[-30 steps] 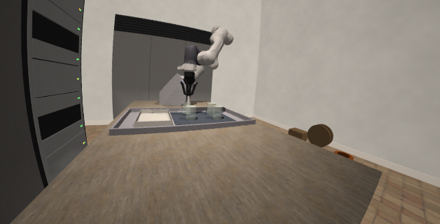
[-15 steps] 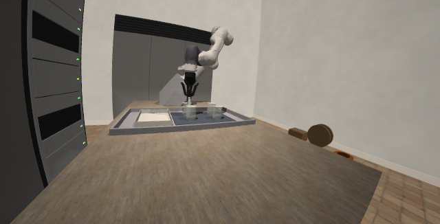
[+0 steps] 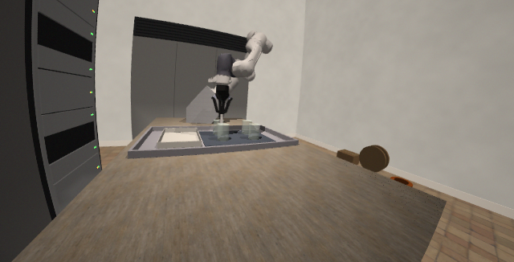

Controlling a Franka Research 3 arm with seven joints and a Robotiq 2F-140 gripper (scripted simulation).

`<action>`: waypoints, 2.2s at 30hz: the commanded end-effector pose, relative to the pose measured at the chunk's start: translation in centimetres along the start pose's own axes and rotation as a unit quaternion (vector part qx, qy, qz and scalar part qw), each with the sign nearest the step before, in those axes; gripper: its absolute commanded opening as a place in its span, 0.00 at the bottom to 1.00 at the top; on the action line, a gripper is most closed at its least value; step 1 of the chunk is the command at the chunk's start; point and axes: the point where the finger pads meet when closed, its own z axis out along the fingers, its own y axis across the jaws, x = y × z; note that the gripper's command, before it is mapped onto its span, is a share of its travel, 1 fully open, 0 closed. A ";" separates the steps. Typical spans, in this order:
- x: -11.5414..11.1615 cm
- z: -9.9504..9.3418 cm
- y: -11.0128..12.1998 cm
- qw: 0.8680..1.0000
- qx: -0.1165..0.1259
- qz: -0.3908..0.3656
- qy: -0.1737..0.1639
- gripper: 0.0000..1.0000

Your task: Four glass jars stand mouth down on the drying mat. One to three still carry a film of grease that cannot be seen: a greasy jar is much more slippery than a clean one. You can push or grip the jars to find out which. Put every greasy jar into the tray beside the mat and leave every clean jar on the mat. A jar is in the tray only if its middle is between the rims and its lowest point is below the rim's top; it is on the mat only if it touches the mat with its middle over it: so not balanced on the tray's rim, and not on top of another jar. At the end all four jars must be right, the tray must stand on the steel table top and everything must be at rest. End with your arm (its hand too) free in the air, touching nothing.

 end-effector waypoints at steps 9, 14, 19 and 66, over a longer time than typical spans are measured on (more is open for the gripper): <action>0.1 0.0 0.0 1.000 -0.001 0.006 0.002 0.00; 0.1 0.0 0.0 1.000 -0.001 0.006 0.002 0.00; 0.1 0.0 0.0 1.000 -0.001 0.006 0.002 0.00; 0.1 -5.3 0.0 1.000 -0.001 0.006 0.002 0.00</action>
